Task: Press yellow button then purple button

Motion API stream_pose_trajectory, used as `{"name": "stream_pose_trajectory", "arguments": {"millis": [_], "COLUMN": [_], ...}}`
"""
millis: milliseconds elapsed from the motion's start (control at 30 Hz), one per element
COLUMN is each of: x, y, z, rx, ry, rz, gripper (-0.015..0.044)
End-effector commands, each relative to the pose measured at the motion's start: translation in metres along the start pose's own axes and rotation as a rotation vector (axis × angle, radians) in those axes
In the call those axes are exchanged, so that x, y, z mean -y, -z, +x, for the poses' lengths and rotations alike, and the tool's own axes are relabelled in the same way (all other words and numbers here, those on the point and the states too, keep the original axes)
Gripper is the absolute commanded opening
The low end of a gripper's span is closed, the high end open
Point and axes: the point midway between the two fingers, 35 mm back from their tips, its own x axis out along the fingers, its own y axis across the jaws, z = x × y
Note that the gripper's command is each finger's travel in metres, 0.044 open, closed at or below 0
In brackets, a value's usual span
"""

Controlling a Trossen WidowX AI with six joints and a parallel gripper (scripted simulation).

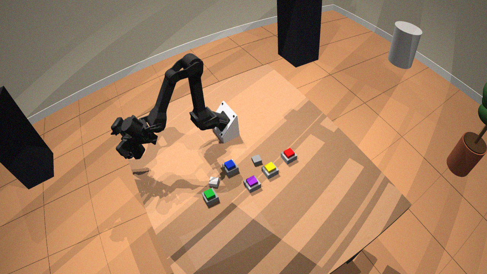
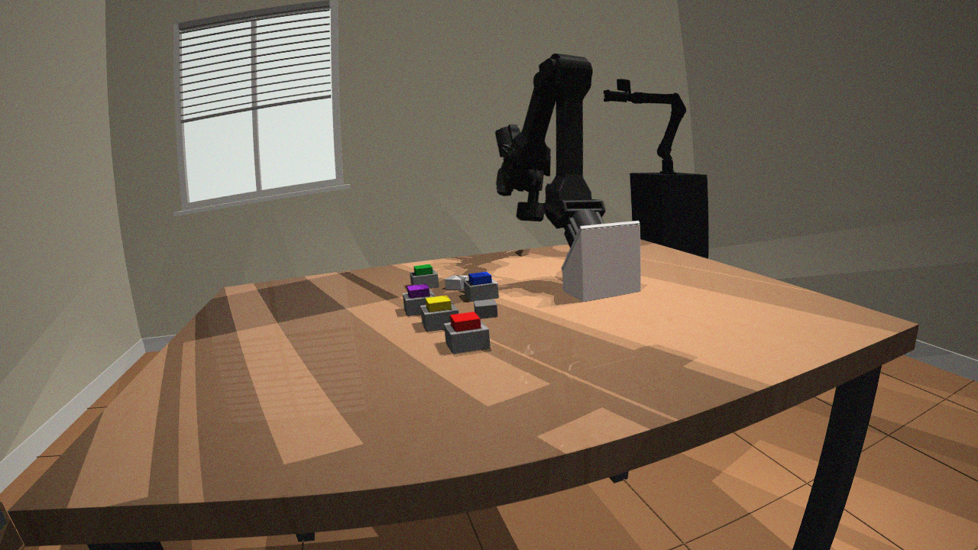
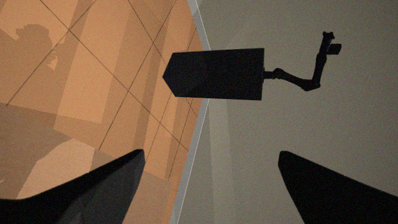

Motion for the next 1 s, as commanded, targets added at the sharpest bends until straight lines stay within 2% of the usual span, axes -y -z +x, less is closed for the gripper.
{"name": "stream_pose_trajectory", "arguments": {"millis": [0, 200, 433, 533, 700, 967], "x": [-0.036, -0.106, -0.165, -0.182, -0.217, -0.242], "y": [-0.038, -0.103, -0.160, -0.168, -0.172, -0.138], "z": [-0.006, -0.049, -0.137, -0.169, -0.250, -0.380], "rx": [0.094, 0.237, 0.369, 0.382, 0.387, 0.356], "ry": [-0.165, -0.493, -0.842, -0.944, -1.165, -1.403], "rz": [0.061, 0.131, 0.146, 0.128, 0.048, -0.160], "gripper": [0.0400, 0.0400, 0.0400, 0.0400, 0.0400, 0.0400]}}
